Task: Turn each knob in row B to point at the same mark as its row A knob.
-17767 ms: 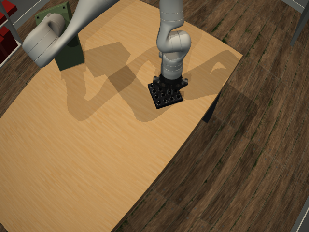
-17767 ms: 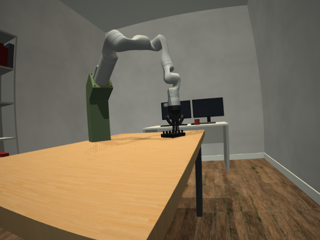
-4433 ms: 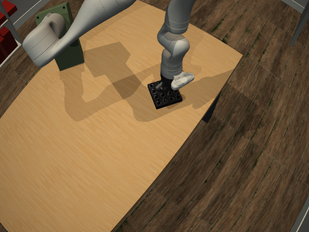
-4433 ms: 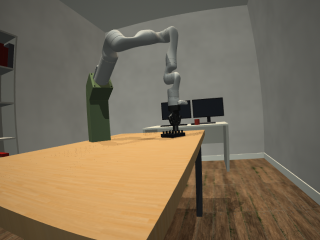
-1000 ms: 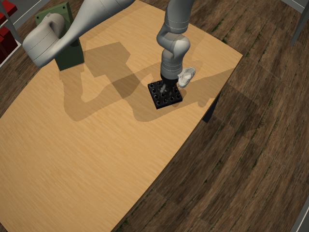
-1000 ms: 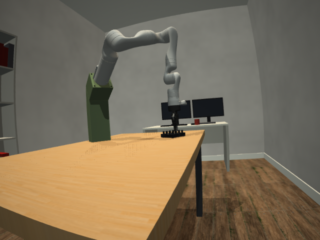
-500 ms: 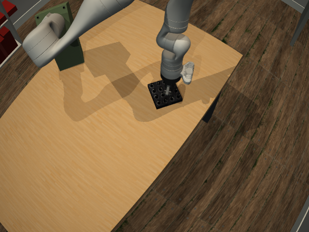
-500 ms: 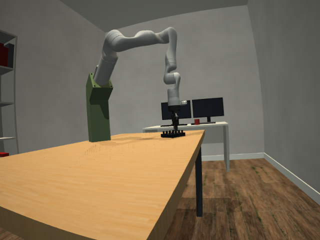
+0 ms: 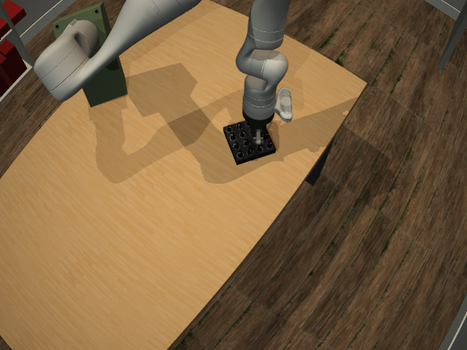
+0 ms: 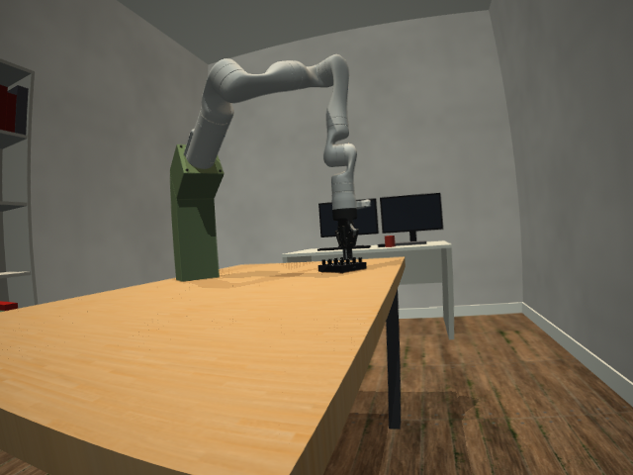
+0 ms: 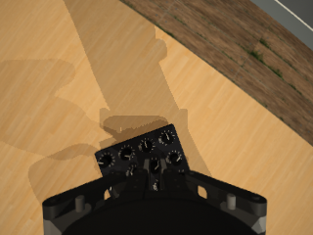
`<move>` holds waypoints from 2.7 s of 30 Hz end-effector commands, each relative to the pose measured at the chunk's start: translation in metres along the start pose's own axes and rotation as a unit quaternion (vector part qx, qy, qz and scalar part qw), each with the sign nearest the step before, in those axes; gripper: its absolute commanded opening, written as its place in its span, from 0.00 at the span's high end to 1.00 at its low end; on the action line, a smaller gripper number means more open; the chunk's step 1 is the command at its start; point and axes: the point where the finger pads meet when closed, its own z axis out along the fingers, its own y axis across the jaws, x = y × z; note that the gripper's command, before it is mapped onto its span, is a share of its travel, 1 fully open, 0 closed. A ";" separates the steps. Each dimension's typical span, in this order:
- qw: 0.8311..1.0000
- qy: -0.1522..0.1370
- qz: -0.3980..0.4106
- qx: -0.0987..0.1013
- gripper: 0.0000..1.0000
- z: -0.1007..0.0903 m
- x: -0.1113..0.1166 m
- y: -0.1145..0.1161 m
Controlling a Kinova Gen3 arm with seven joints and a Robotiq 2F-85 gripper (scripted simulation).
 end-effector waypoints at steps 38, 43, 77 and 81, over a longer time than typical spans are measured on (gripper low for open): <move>0.999 0.000 -0.036 -0.001 0.81 0.000 0.000 0.000; 0.999 0.000 -0.036 -0.001 0.81 0.000 0.000 0.000; 0.999 0.000 -0.036 -0.001 0.81 -0.038 0.000 0.000; 0.999 0.000 -0.036 -0.001 0.81 -0.038 0.000 0.000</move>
